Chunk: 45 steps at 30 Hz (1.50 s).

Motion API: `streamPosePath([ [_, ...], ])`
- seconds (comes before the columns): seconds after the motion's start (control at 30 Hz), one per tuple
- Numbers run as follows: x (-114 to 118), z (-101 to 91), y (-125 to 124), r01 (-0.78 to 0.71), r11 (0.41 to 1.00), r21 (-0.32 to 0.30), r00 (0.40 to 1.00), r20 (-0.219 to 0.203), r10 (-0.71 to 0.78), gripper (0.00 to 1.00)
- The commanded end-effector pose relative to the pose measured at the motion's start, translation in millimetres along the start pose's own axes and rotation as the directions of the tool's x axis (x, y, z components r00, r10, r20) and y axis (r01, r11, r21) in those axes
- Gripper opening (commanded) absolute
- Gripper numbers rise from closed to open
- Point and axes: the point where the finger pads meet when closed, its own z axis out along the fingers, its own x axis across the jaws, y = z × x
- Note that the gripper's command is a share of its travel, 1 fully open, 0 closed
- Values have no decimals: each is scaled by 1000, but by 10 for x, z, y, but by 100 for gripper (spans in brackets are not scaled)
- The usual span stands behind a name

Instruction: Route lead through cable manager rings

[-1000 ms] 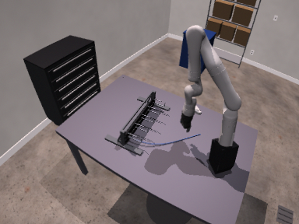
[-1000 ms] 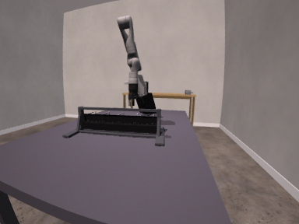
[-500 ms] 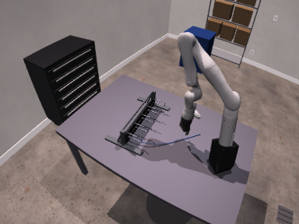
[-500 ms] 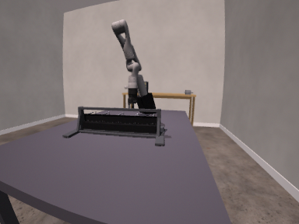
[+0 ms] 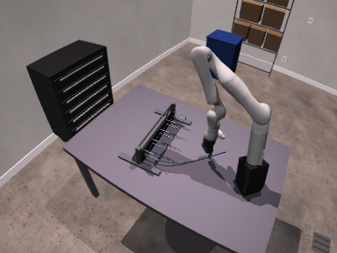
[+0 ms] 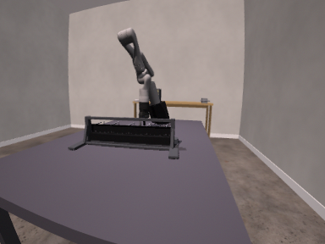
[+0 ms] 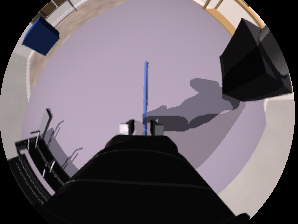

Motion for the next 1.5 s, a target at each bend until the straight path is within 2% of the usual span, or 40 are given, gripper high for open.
streamPosePath([
  [0.0, 42, 79, -45, -1, 1000, 11, 1000, -11, 2, 67],
  [0.3, 42, 163, -45, -1, 1000, 11, 1000, -11, 2, 67],
  [1.47, 42, 165, -45, -1, 1000, 11, 1000, -11, 2, 67],
])
